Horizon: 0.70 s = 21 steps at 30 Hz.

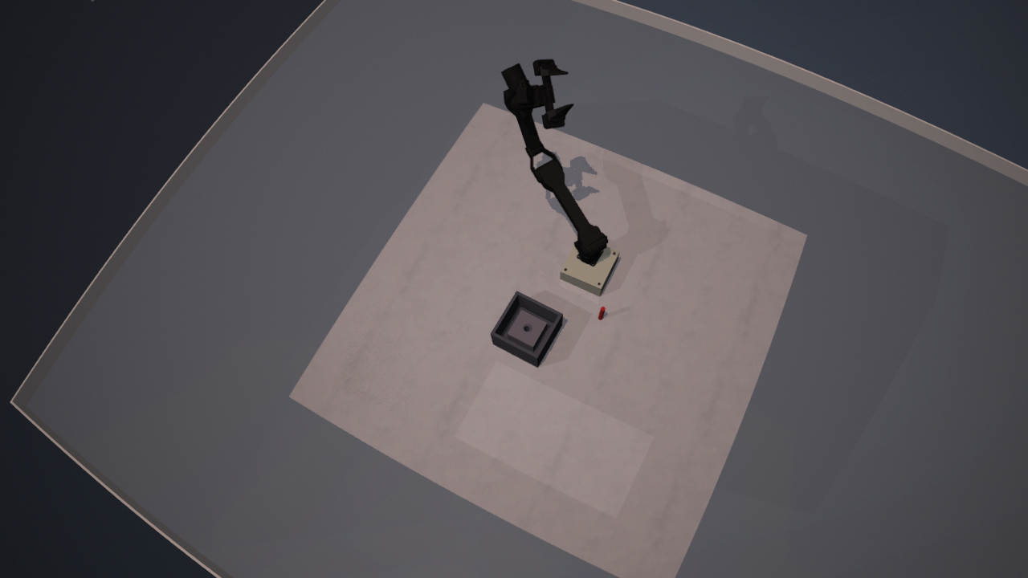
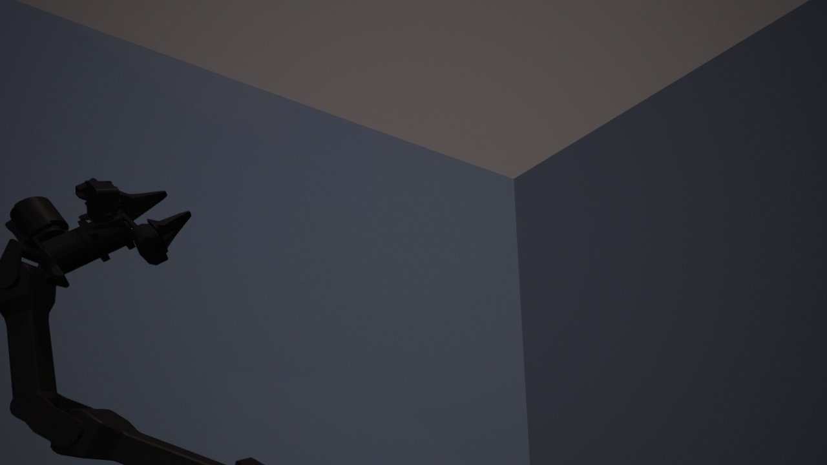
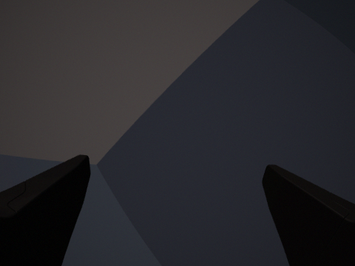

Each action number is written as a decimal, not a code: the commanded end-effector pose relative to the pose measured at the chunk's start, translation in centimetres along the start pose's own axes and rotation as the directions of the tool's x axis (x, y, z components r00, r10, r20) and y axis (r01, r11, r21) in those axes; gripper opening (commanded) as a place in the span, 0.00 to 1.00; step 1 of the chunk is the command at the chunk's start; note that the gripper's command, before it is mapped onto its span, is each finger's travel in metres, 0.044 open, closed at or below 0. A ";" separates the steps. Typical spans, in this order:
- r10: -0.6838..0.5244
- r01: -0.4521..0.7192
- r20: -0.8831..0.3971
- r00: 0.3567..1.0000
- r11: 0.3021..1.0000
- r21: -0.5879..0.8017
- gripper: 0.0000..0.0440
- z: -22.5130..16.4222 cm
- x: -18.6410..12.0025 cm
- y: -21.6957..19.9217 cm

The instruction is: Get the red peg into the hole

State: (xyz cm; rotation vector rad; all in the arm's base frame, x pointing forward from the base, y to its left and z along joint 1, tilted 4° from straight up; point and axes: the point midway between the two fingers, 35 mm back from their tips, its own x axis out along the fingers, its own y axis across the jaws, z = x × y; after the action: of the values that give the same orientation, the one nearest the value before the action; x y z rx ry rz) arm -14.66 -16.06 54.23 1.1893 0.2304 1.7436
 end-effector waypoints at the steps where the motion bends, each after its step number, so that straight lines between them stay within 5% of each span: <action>1: -0.023 0.023 0.012 1.000 1.000 -0.008 0.95 0.1 0.5 -0.5; 11: -0.354 0.354 0.068 0.933 0.935 0.020 1.00 1.3 7.7 -9.1; 21: -0.650 0.643 0.064 0.757 0.759 0.097 1.00 2.2 11.9 -19.3</action>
State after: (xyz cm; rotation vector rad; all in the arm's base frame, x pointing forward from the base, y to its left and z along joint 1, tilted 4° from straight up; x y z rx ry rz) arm -3.38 0.71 51.86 1.0867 0.5414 1.1470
